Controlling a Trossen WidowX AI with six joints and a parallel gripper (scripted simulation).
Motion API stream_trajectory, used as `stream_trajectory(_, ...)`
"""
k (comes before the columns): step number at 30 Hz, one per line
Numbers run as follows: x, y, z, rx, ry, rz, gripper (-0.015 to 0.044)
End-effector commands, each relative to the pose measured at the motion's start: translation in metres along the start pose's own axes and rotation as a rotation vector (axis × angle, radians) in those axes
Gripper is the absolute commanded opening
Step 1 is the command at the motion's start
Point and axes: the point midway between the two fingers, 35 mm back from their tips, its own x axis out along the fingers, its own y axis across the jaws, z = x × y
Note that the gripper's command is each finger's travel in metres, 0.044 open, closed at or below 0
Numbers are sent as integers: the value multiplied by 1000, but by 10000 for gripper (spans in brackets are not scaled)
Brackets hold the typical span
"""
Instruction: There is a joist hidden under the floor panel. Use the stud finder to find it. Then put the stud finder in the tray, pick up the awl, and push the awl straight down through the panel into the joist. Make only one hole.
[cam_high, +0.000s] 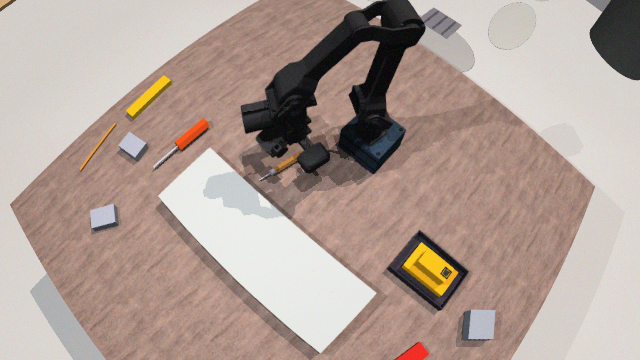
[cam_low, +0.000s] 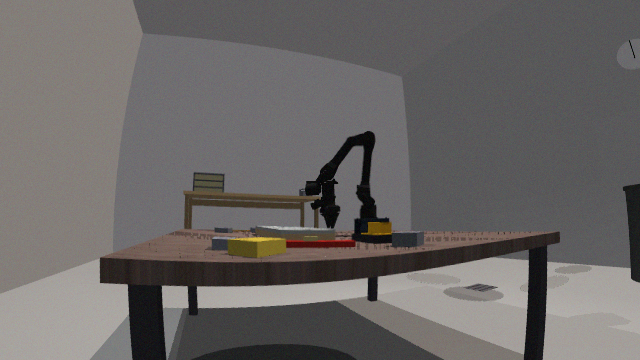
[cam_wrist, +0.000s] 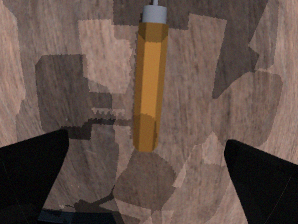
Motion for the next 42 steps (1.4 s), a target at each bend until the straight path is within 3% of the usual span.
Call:
stream_trajectory(1,8,1,-2,-4,14,3,440)
stream_trajectory(20,32,1,-3,-4,15,3,440)
stream_trajectory(34,32,1,-3,-4,15,3,72)
stream_trajectory(42,27,1,-1,-4,15,3,0)
